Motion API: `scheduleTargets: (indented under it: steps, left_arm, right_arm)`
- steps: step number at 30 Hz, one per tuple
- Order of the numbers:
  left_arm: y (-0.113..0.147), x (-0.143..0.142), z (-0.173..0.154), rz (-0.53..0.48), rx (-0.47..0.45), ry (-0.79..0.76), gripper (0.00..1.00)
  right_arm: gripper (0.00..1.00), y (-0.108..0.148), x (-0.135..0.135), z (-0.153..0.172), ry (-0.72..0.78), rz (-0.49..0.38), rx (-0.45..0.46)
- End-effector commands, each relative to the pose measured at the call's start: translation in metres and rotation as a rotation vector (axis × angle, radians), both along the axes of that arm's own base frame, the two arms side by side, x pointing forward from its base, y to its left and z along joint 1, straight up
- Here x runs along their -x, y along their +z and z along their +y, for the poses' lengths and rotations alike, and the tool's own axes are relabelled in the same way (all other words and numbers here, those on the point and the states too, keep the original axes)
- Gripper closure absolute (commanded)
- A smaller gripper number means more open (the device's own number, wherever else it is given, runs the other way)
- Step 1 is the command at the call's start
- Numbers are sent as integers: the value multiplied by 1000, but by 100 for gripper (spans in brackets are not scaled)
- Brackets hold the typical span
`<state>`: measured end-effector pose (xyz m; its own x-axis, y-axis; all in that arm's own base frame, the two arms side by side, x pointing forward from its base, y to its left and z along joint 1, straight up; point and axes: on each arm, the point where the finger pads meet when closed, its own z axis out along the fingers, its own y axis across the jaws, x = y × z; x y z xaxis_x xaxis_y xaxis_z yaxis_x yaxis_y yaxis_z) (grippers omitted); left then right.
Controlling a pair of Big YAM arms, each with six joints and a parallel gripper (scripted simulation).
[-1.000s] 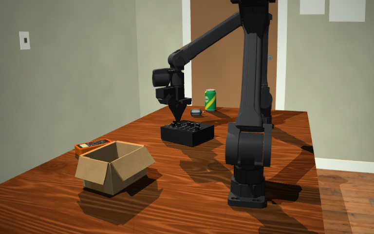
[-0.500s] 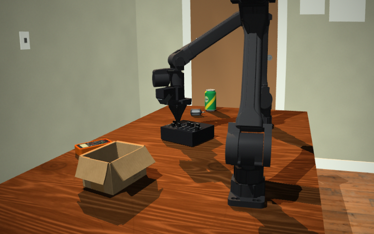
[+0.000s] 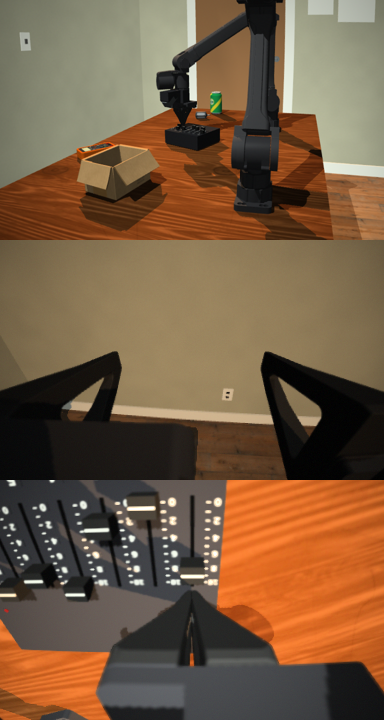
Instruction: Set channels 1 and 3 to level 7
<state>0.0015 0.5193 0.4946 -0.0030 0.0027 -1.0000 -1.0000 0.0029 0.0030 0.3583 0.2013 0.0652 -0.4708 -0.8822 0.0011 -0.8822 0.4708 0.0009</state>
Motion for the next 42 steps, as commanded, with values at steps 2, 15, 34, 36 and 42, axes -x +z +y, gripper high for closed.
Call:
scheduleTargets:
  steps: [2,15,34,36,42]
  left_arm:
    - [4,4,-1,-14,-17,10,0]
    - [4,4,-1,-14,-17,10,0]
    - [4,4,-1,-14,-17,10,0]
    - [4,4,-1,-14,-17,10,0]
    - [4,4,-1,-14,-17,10,0]
  right_arm:
    - [100,13,-20,18,0,-37,-21]
    - [100,13,-21,19,-2,-31,-18]
    - [100,14,-21,19,0,-33,-19]
    - [100,14,-21,20,0,-32,-18]
    - [100,13,-20,21,2,-30,-17]
